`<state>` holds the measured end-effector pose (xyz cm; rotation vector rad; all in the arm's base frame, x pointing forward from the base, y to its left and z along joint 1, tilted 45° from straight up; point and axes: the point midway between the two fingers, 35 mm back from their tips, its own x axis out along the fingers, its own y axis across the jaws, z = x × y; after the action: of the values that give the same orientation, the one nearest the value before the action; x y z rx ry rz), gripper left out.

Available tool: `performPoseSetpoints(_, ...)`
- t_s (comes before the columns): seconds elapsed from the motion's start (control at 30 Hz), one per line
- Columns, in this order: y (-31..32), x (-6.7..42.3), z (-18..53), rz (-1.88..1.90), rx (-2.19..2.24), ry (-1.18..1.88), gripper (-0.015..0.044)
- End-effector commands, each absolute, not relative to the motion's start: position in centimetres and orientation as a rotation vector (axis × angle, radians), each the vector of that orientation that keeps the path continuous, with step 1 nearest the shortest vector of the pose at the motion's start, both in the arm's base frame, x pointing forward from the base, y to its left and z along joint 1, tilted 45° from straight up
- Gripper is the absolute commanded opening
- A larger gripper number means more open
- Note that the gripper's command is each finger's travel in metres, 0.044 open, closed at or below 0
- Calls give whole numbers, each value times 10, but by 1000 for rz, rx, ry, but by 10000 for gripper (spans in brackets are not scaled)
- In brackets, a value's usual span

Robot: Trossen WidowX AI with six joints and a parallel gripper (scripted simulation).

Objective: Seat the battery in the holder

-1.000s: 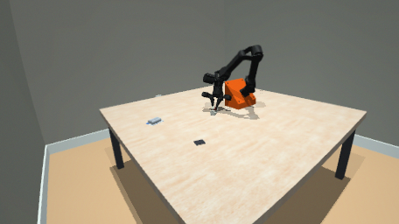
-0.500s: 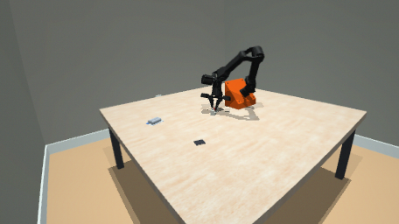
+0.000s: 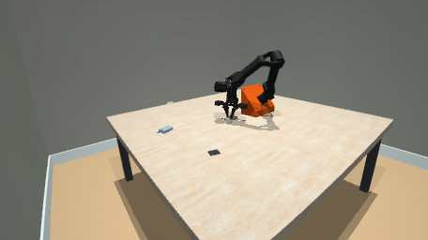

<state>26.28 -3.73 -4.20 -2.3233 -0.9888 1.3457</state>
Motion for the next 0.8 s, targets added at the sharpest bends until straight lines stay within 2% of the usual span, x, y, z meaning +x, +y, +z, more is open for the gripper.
performPoseSetpoints(0.0, -35, 261, -44, 1424, -2298, -1011, 58)
performPoseSetpoints(0.77, -31, 266, -40, 1599, -2235, -1055, 58)
